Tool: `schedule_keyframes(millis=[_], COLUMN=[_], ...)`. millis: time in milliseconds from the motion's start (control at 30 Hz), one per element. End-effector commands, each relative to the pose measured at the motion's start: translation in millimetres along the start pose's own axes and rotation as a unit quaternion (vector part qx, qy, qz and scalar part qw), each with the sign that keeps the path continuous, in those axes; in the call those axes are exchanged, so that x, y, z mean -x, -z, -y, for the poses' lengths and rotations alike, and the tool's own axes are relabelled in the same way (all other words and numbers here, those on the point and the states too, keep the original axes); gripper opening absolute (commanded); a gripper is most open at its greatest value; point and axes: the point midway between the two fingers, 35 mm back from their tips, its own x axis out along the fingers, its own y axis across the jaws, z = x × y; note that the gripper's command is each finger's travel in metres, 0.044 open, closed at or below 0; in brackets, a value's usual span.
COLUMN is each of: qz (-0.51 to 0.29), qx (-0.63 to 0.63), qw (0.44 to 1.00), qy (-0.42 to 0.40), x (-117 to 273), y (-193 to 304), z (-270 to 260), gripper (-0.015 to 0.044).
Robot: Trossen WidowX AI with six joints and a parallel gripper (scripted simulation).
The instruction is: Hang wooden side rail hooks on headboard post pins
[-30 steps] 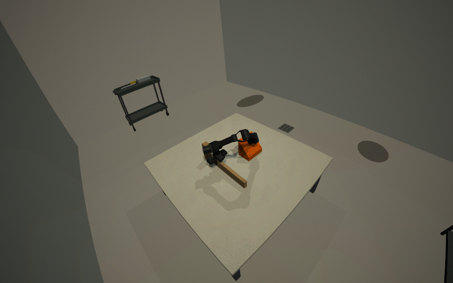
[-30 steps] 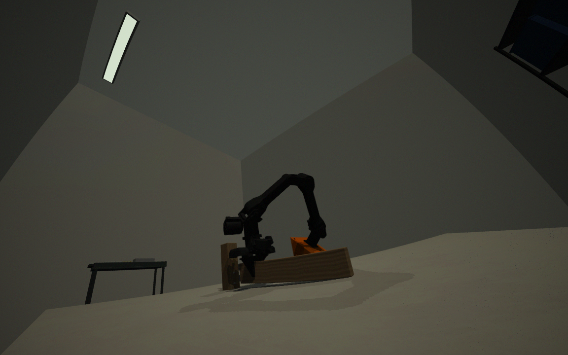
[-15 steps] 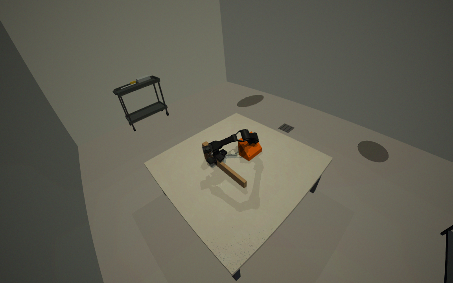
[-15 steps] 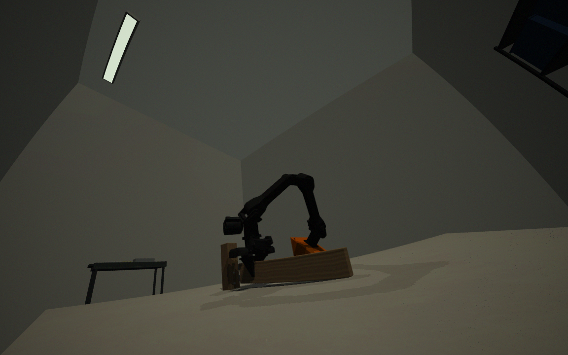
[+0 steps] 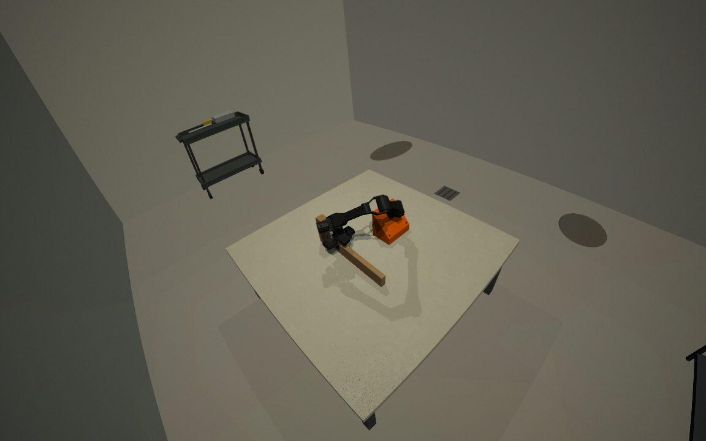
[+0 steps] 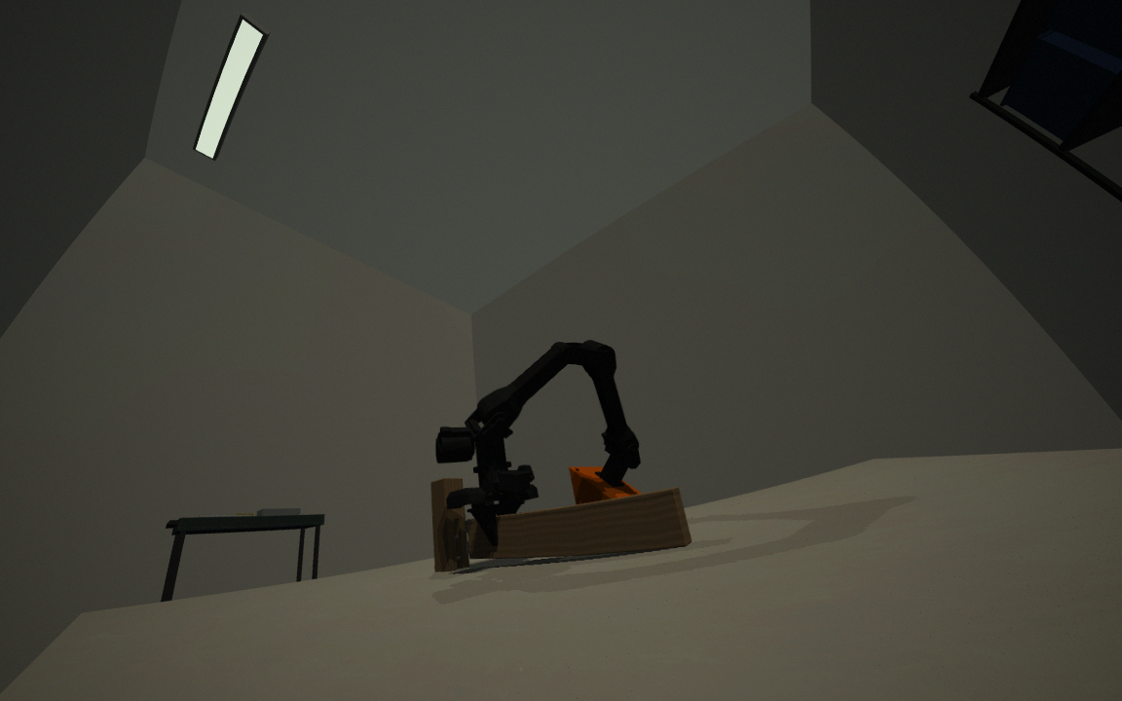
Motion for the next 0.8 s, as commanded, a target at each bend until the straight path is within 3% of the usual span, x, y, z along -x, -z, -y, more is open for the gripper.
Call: schedule_keyframes(millis=[0, 767], qz=[-0.003, -0.003], qx=[-0.001, -0.001], qw=[1.000, 1.000], qy=[0.003, 0.003], x=[2.7, 3.9], y=[3.7, 5.7], z=[-0.6, 0.6], gripper=[0.0000, 0.0000])
